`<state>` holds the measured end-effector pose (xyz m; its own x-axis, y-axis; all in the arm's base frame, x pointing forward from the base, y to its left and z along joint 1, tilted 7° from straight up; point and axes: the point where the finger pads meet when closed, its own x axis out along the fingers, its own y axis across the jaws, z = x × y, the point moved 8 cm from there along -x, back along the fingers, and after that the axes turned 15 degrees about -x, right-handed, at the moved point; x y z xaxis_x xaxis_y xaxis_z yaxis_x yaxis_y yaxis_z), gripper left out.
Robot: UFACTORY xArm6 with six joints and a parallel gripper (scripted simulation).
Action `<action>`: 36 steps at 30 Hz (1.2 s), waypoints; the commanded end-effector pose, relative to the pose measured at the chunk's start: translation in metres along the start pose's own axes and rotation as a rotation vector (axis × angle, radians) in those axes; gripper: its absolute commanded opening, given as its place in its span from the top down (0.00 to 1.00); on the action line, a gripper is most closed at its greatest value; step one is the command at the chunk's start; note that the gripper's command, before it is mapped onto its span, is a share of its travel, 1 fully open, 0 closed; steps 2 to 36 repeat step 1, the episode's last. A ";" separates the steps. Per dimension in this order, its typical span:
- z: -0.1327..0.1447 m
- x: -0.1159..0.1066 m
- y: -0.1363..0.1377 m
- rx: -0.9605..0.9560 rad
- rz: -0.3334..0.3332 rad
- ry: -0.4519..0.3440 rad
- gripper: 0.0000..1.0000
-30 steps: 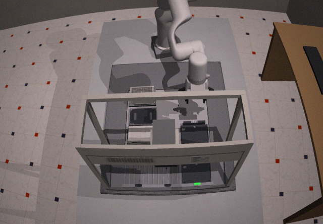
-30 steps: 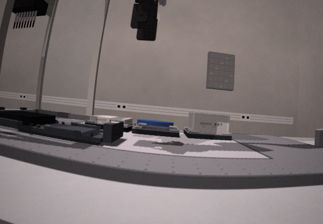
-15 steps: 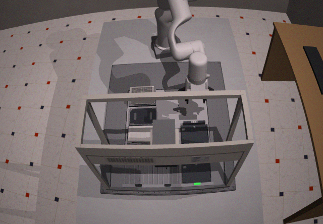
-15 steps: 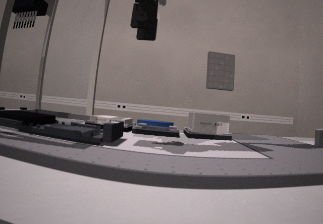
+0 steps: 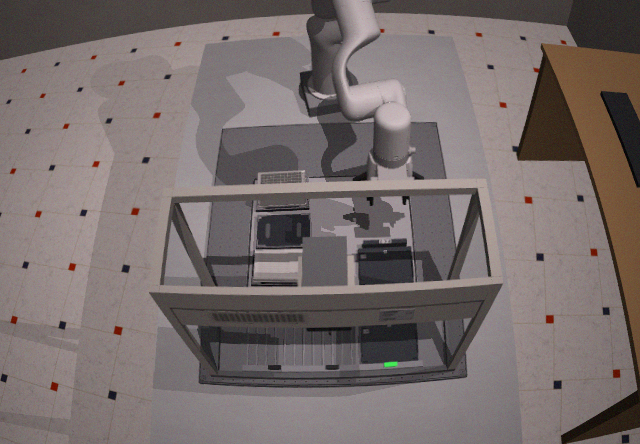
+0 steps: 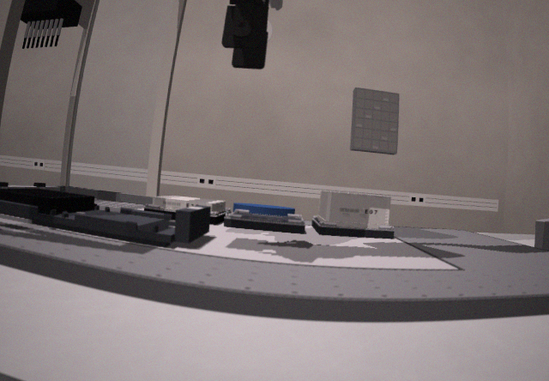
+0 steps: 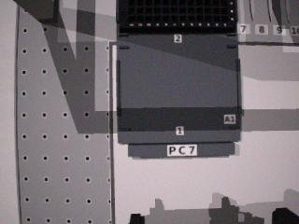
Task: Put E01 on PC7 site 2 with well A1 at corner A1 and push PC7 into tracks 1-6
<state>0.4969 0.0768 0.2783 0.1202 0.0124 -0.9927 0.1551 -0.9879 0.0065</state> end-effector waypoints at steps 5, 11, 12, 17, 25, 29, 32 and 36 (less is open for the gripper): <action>-0.001 -0.002 0.000 0.000 0.000 0.005 0.18; -0.001 -0.002 0.000 0.000 0.000 0.005 0.18; -0.001 -0.002 0.000 0.000 0.000 0.005 0.18; -0.001 -0.002 0.000 0.000 0.000 0.005 0.18; -0.001 -0.002 0.000 0.000 0.000 0.005 0.18; -0.001 -0.002 0.000 0.000 0.000 0.005 0.18; -0.001 -0.002 0.000 0.000 0.000 0.005 0.18; -0.001 -0.002 0.000 0.000 0.000 0.005 0.18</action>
